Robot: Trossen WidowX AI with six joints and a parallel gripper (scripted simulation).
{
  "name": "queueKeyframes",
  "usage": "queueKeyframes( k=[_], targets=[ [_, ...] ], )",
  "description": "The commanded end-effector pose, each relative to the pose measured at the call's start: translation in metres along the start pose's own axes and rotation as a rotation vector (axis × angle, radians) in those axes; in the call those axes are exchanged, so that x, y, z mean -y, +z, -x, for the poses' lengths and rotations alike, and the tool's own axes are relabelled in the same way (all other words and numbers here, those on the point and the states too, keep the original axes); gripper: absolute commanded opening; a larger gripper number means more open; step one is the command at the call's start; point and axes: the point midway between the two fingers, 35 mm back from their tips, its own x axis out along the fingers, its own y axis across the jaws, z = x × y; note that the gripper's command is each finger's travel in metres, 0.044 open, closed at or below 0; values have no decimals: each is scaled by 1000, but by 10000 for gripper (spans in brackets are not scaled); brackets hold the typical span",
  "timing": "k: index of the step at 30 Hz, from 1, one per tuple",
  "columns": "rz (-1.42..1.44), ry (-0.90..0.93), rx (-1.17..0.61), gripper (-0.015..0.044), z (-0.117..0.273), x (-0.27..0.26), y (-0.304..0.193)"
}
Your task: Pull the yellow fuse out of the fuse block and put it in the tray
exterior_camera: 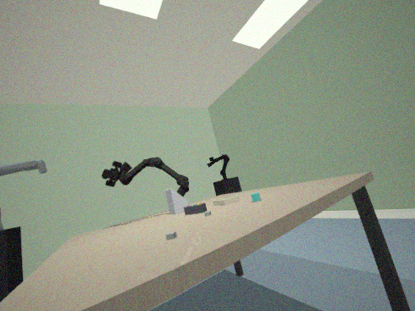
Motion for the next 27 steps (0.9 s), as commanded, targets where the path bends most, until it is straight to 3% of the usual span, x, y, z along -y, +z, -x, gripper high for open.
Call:
queueKeyframes(
  k=[1,3,12,20,27],
  targets=[
    [-1,0,5,26,1,0,1],
    [-11,1,41,62,5,4,12],
    [-130,78,465,62,88,41,126],
    [-260,284,841,62,209,68,205],
    [-329,568,1072,62,326,77,231]
  ],
)
